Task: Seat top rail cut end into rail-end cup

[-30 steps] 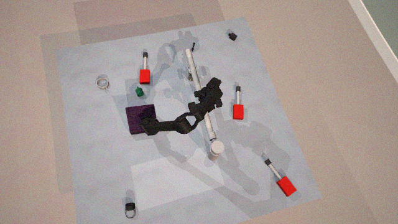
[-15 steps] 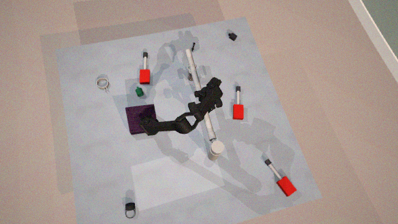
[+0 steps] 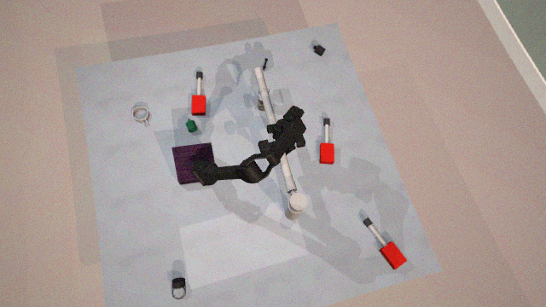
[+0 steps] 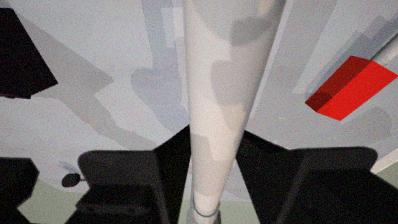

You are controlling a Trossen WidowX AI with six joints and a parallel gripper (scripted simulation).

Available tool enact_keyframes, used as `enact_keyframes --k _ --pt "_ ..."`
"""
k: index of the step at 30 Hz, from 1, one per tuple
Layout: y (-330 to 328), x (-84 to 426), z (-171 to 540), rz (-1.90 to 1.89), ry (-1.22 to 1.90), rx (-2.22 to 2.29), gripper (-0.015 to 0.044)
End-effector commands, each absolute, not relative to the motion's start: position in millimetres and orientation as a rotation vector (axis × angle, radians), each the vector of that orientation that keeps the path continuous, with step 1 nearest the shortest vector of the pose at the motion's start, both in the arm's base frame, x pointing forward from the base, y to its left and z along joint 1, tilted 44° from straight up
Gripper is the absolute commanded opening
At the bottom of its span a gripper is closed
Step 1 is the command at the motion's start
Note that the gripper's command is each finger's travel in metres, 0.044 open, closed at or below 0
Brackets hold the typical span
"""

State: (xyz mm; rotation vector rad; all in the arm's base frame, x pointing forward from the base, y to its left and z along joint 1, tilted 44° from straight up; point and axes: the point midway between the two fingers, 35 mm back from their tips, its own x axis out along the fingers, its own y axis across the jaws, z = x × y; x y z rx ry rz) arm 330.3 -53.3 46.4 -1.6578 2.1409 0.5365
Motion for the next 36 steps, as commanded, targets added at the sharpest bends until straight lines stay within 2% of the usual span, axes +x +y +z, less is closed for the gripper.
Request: enact_keyframes --k 1,36 --pt "-53.4 332.1 49.5 0.529 2.141 -1.672 0.0000" --pt "-55.3 330.6 50.8 0.537 2.149 -1.658 0.0000"
